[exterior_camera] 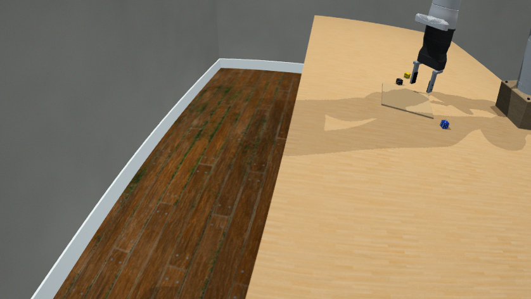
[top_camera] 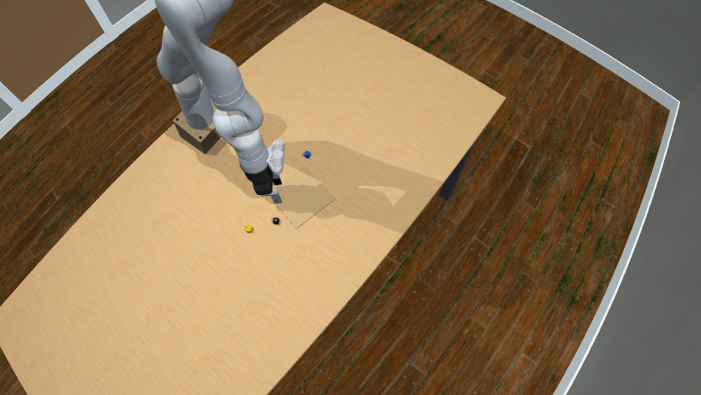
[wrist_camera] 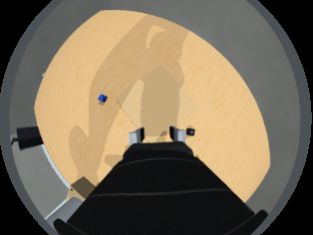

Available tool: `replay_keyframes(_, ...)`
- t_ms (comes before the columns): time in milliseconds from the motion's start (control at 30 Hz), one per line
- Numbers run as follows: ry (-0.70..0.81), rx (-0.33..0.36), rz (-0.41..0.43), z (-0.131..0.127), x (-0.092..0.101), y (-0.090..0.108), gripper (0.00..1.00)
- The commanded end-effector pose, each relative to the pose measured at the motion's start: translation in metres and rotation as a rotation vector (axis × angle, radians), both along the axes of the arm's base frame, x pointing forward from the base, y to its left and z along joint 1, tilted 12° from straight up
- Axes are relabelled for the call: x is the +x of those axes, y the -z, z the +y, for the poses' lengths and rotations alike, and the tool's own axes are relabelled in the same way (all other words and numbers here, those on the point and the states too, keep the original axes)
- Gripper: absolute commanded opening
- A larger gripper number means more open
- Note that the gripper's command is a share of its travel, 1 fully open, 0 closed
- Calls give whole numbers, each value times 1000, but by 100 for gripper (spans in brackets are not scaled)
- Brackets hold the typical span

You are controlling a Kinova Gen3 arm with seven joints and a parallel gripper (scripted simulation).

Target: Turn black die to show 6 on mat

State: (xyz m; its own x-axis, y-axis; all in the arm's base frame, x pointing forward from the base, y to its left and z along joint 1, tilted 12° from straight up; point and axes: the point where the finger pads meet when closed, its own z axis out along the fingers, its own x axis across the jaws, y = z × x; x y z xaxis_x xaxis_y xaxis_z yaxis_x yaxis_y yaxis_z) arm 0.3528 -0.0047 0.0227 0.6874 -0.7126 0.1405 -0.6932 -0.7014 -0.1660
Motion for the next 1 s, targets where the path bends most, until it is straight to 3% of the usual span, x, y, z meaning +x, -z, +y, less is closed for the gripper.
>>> replay_keyframes(0,-38,-1,3,15,-4,0,100)
replay_keyframes(500,-38,-1,3,85,-30,4,100)
replay_keyframes(967,-38,-1,3,119,-43,6,100)
